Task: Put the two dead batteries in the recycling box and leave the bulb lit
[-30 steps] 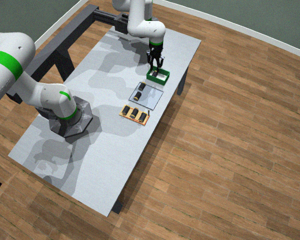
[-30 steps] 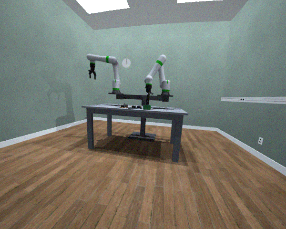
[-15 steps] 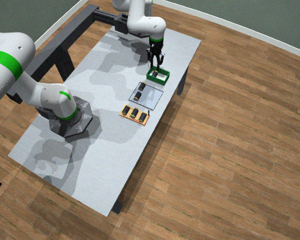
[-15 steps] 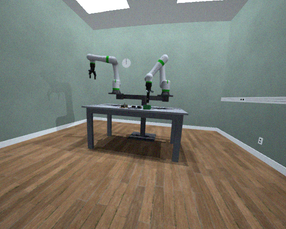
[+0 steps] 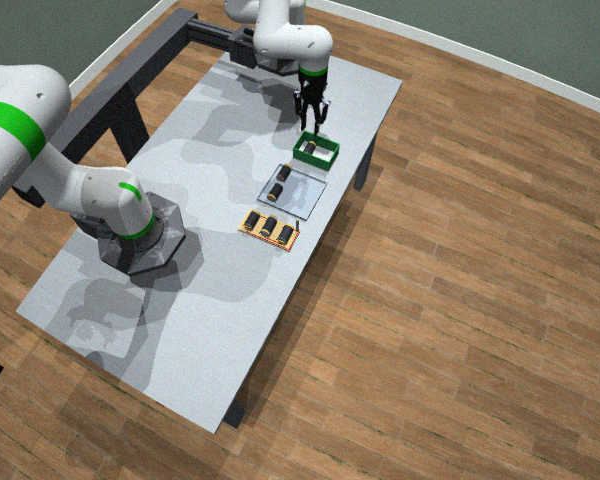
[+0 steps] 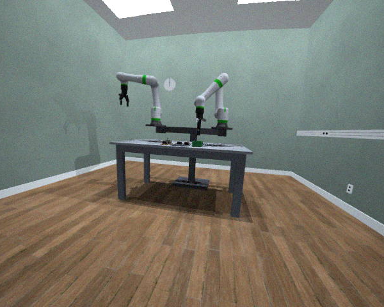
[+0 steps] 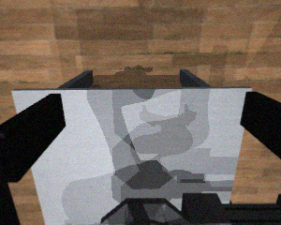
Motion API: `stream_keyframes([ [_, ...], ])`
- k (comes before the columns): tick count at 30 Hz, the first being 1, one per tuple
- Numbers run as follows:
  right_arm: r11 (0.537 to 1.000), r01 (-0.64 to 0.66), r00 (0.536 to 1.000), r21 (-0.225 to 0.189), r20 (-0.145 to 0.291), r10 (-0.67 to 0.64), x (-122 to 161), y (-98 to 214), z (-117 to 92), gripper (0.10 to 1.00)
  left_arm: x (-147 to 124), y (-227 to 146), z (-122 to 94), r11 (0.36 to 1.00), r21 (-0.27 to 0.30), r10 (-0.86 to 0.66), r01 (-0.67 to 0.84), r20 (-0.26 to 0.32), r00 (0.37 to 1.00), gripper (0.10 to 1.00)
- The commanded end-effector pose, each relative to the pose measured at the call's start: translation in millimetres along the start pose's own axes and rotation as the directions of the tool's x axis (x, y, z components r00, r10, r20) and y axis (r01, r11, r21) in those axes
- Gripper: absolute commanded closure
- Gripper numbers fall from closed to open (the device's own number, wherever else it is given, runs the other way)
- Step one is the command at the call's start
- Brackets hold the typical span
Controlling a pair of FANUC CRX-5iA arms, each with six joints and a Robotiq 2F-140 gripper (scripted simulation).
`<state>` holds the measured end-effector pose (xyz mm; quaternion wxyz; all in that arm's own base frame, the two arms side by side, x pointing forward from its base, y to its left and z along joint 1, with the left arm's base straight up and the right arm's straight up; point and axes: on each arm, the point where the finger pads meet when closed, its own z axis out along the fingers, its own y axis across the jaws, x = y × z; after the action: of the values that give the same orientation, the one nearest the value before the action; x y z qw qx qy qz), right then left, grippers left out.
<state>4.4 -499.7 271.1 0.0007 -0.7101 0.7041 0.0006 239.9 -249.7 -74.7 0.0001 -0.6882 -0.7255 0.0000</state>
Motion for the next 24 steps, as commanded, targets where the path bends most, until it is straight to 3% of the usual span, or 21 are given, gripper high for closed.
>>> stream_keyframes([
  [1,1.000,0.000,1.000,0.000,-0.002,0.000,0,0,-1,0.098,-2,0,-1,1.000,-0.001,0.000,0.000,0.001,1.000,0.734],
  [6,1.000,0.000,1.000,0.000,-0.002,0.000,0,0,-1,0.098,-20,-2,-1,1.000,-0.001,0.000,0.000,0.001,1.000,0.734],
  [11,1.000,0.000,1.000,0.000,-0.002,0.000,0,0,-1,0.098,-68,-7,-1,1.000,-0.001,0.000,0.000,0.001,1.000,0.734],
  [13,1.000,0.000,1.000,0.000,-0.002,0.000,0,0,-1,0.098,-68,-7,-1,1.000,-0.001,0.000,0.000,0.001,1.000,0.734],
  [24,1.000,0.000,1.000,0.000,-0.002,0.000,0,0,-1,0.098,-224,-24,-1,1.000,-0.001,0.000,0.000,0.002,1.000,0.734],
])
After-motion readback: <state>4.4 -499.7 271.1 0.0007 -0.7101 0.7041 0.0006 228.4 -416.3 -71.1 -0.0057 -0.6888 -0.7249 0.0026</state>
